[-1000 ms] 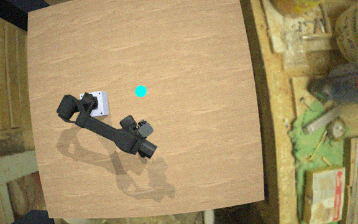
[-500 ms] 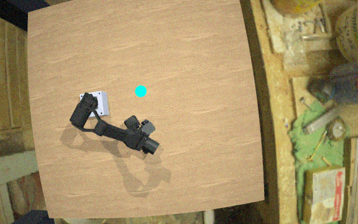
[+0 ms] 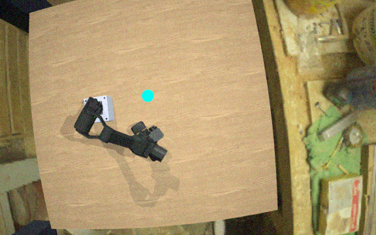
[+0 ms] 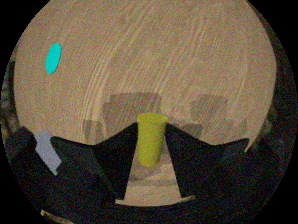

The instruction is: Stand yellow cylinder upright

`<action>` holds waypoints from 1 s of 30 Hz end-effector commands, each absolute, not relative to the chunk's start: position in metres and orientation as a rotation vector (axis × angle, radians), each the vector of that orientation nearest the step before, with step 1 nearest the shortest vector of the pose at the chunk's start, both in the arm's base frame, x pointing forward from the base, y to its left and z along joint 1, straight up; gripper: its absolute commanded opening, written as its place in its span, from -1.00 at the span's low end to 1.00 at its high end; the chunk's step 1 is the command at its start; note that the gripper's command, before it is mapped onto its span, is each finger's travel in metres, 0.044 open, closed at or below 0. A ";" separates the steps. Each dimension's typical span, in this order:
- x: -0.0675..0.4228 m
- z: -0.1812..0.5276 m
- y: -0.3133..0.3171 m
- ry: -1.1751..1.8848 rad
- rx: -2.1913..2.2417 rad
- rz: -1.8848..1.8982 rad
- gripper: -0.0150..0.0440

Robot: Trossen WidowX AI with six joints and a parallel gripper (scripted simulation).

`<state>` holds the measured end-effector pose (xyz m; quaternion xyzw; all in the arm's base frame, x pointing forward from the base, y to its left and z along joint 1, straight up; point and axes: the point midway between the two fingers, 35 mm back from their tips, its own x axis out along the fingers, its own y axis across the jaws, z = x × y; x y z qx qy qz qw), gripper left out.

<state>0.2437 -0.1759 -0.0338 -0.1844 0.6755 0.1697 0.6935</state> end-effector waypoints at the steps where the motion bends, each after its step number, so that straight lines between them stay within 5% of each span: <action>1: 0.243 -0.031 -0.176 1.512 -0.416 0.382 -0.14; 30: 0.243 0.058 -0.176 1.511 -0.416 0.382 -0.14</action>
